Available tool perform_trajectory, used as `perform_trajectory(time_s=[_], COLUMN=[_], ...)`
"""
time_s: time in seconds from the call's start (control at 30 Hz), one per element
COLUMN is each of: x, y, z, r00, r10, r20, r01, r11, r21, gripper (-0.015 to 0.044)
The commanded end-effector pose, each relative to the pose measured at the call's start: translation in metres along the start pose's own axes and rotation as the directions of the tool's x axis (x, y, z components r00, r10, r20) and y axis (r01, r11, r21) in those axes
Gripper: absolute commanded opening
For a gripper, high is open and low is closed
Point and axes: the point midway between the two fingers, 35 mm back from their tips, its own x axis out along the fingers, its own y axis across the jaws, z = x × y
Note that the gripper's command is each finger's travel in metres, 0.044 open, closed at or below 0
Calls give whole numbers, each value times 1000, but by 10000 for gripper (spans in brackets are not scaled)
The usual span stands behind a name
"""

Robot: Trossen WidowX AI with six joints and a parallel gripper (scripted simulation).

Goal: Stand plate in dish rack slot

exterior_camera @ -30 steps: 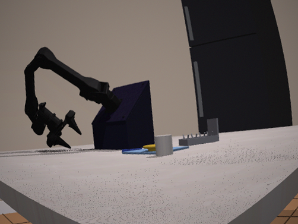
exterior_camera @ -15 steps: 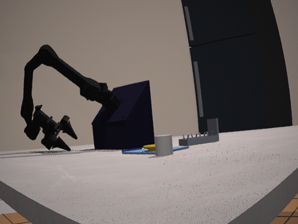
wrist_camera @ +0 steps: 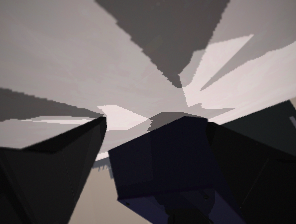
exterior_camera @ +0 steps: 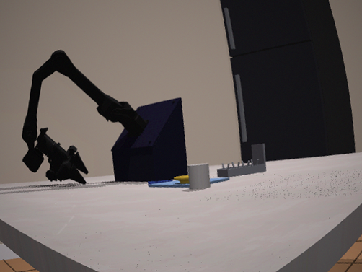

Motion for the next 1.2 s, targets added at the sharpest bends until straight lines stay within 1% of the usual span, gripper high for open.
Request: perform_trajectory(time_s=[0.0, 0.3, 0.6, 0.97, 1.17], x=[5, 10, 16, 27, 33], y=[25, 56, 86, 120, 134], z=[-6, -19, -38, -68, -83], r00=[1000, 999, 996, 990, 987], r10=[4, -41, -75, -107, -118], r20=[1, 23, 51, 91, 111], r01=[-4, 46, 91, 140, 161], r11=[990, 939, 848, 715, 662], r21=[-142, -340, -521, -685, -732], gripper=[400, 400, 400, 400, 400])
